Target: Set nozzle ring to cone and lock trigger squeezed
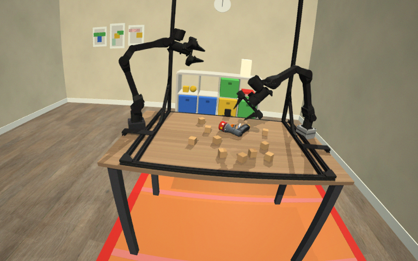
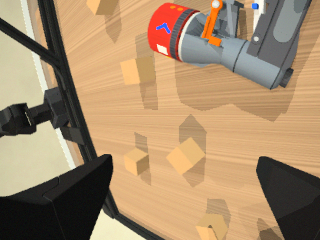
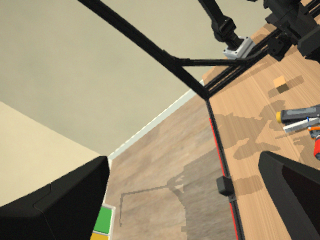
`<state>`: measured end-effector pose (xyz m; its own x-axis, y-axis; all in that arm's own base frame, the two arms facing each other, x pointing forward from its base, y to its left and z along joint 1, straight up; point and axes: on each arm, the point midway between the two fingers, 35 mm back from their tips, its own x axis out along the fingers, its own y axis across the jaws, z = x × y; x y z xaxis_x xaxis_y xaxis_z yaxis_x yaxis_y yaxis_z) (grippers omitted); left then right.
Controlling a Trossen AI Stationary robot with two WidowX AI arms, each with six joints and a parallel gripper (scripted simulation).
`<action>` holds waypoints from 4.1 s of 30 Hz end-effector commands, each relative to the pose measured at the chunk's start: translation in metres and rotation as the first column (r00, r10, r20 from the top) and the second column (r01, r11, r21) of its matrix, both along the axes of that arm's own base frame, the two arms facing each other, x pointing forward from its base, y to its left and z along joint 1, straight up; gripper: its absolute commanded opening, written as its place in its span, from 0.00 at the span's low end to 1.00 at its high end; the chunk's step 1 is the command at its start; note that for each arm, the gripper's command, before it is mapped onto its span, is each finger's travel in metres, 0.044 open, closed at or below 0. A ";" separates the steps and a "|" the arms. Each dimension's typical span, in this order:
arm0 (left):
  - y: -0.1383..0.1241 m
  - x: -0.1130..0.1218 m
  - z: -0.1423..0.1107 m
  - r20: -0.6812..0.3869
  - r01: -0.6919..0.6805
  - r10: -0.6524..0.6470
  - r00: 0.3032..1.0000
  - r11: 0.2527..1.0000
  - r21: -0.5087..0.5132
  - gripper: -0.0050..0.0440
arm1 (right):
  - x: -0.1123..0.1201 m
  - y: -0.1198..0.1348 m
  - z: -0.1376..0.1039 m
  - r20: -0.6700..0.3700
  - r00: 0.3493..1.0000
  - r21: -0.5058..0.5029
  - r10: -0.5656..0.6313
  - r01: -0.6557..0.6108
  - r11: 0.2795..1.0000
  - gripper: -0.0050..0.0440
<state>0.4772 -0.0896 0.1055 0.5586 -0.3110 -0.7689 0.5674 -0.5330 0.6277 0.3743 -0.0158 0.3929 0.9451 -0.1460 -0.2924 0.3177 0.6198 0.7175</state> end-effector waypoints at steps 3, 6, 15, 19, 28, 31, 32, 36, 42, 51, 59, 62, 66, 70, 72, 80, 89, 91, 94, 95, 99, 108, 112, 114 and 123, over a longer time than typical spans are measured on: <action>-0.019 -0.005 -0.014 -0.106 0.045 -0.039 0.994 0.997 0.058 0.92 | -0.019 0.014 0.006 0.037 0.997 -0.153 0.071 -0.065 0.986 0.92; -0.024 -0.007 -0.016 -0.136 0.060 -0.050 0.989 0.995 0.075 0.92 | -0.025 0.017 0.008 0.046 0.995 -0.199 0.091 -0.080 0.977 0.92; -0.044 -0.020 -0.024 -0.254 0.130 -0.091 0.963 0.981 0.143 0.92 | -0.046 0.030 0.011 0.075 0.983 -0.375 0.165 -0.125 0.919 0.92; -0.054 -0.028 -0.027 -0.312 0.170 -0.109 0.944 0.970 0.176 0.92 | -0.057 0.035 0.012 0.087 0.976 -0.458 0.198 -0.137 0.878 0.92; -0.069 -0.044 -0.031 -0.410 0.246 -0.135 0.902 0.941 0.232 0.92 | -0.076 0.043 0.013 0.104 0.963 -0.593 0.250 -0.142 0.792 0.92; -0.075 -0.051 -0.031 -0.450 0.281 -0.144 0.881 0.925 0.254 0.92 | -0.084 0.046 0.012 0.110 0.957 -0.646 0.270 -0.138 0.751 0.92; -0.077 -0.053 -0.032 -0.463 0.293 -0.147 0.874 0.920 0.261 0.92 | -0.087 0.046 0.012 0.112 0.955 -0.663 0.276 -0.135 0.736 0.92; -0.084 -0.064 -0.032 -0.515 0.342 -0.156 0.843 0.894 0.289 0.92 | -0.097 0.050 0.011 0.118 0.947 -0.727 0.300 -0.123 0.676 0.92; -0.089 -0.073 -0.031 -0.557 0.384 -0.162 0.815 0.870 0.310 0.92 | -0.106 0.052 0.010 0.123 0.940 -0.775 0.317 -0.108 0.623 0.92; -0.090 -0.072 -0.037 -0.559 0.386 -0.162 0.813 0.868 0.311 0.92 | -0.106 0.052 0.010 0.124 0.940 -0.777 0.318 -0.107 0.620 0.92; -0.090 -0.071 -0.046 -0.559 0.386 -0.162 0.813 0.868 0.311 0.92 | -0.106 0.052 0.010 0.124 0.940 -0.777 0.318 -0.107 0.620 0.92; -0.090 -0.071 -0.051 -0.559 0.386 -0.162 0.813 0.868 0.311 0.92 | -0.106 0.052 0.010 0.124 0.940 -0.777 0.318 -0.107 0.620 0.92; -0.091 -0.071 -0.058 -0.559 0.386 -0.162 0.813 0.868 0.311 0.92 | -0.106 0.052 0.010 0.124 0.940 -0.777 0.318 -0.107 0.620 0.92; -0.091 -0.070 -0.064 -0.559 0.386 -0.162 0.813 0.868 0.311 0.92 | -0.106 0.052 0.010 0.124 0.940 -0.777 0.318 -0.107 0.620 0.92; -0.091 -0.070 -0.068 -0.559 0.386 -0.162 0.813 0.868 0.311 0.92 | -0.106 0.052 0.010 0.124 0.940 -0.777 0.318 -0.107 0.620 0.92; -0.091 -0.070 -0.078 -0.559 0.386 -0.162 0.813 0.868 0.311 0.92 | -0.106 0.052 0.010 0.124 0.940 -0.777 0.318 -0.107 0.620 0.92; -0.091 -0.070 -0.092 -0.559 0.386 -0.162 0.813 0.868 0.311 0.92 | -0.106 0.052 0.010 0.124 0.940 -0.777 0.318 -0.107 0.620 0.92; -0.091 -0.070 -0.094 -0.559 0.386 -0.162 0.813 0.868 0.311 0.92 | -0.106 0.052 0.010 0.124 0.940 -0.777 0.318 -0.107 0.620 0.92; -0.091 -0.070 -0.097 -0.559 0.386 -0.162 0.813 0.868 0.311 0.92 | -0.106 0.052 0.010 0.124 0.940 -0.777 0.318 -0.107 0.620 0.92; -0.091 -0.070 -0.099 -0.559 0.386 -0.162 0.813 0.868 0.311 0.92 | -0.106 0.052 0.010 0.124 0.940 -0.777 0.318 -0.107 0.620 0.92; -0.091 -0.071 -0.106 -0.559 0.386 -0.162 0.813 0.868 0.311 0.92 | -0.106 0.052 0.010 0.124 0.940 -0.777 0.318 -0.107 0.620 0.92; -0.090 -0.072 -0.119 -0.559 0.386 -0.162 0.813 0.868 0.311 0.92 | -0.106 0.052 0.010 0.124 0.940 -0.777 0.318 -0.107 0.620 0.92; -0.090 -0.072 -0.124 -0.559 0.386 -0.162 0.813 0.868 0.311 0.92 | -0.106 0.052 0.010 0.124 0.940 -0.777 0.318 -0.107 0.620 0.92; -0.090 -0.073 -0.127 -0.559 0.386 -0.162 0.813 0.868 0.311 0.92 | -0.106 0.052 0.010 0.124 0.940 -0.777 0.318 -0.107 0.620 0.92; -0.089 -0.073 -0.131 -0.559 0.386 -0.162 0.813 0.868 0.311 0.92 | -0.106 0.052 0.010 0.124 0.940 -0.777 0.318 -0.107 0.620 0.92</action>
<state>0.4069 -0.1808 -0.0181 0.0137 -0.0085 -0.9999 0.5302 -0.8477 0.0145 0.2679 0.0367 0.4027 0.9988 0.0022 0.0483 -0.0024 1.0000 0.0028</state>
